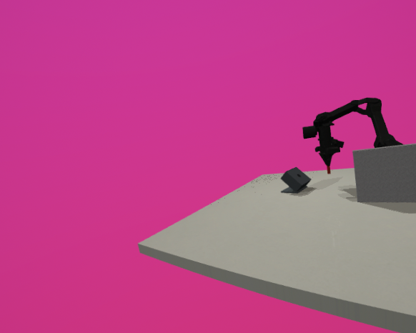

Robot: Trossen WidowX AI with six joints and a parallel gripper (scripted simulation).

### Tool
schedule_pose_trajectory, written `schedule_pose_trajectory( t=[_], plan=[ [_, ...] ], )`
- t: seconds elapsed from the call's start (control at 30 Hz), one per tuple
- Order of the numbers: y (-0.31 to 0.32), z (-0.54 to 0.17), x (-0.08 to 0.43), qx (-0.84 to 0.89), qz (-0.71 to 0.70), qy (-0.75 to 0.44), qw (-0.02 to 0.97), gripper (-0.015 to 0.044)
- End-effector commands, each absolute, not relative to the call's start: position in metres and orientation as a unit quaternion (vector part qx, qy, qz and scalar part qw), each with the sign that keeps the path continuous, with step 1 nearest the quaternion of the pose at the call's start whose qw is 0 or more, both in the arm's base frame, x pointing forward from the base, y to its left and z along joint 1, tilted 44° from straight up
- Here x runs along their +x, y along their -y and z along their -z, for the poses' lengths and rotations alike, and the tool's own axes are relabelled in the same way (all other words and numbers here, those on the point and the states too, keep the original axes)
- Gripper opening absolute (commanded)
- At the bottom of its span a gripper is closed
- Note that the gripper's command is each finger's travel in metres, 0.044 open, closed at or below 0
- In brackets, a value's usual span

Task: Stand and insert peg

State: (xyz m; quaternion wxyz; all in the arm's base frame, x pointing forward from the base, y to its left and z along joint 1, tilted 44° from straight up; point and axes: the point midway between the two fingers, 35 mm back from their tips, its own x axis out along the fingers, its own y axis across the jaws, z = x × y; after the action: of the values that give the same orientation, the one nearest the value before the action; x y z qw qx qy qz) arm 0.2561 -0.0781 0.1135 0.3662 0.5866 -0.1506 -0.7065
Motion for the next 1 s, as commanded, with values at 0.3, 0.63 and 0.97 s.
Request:
schedule_pose_trajectory(
  t=[0.3, 0.63, 0.97],
  plan=[
    [0.072, -0.109, 0.265, 0.605, 0.675, 0.139, 0.399, 0.0],
    [0.066, -0.107, 0.272, 0.619, 0.648, 0.131, 0.424, 0.0],
    [0.061, -0.105, 0.279, 0.631, 0.62, 0.125, 0.449, 0.0]
  ],
)
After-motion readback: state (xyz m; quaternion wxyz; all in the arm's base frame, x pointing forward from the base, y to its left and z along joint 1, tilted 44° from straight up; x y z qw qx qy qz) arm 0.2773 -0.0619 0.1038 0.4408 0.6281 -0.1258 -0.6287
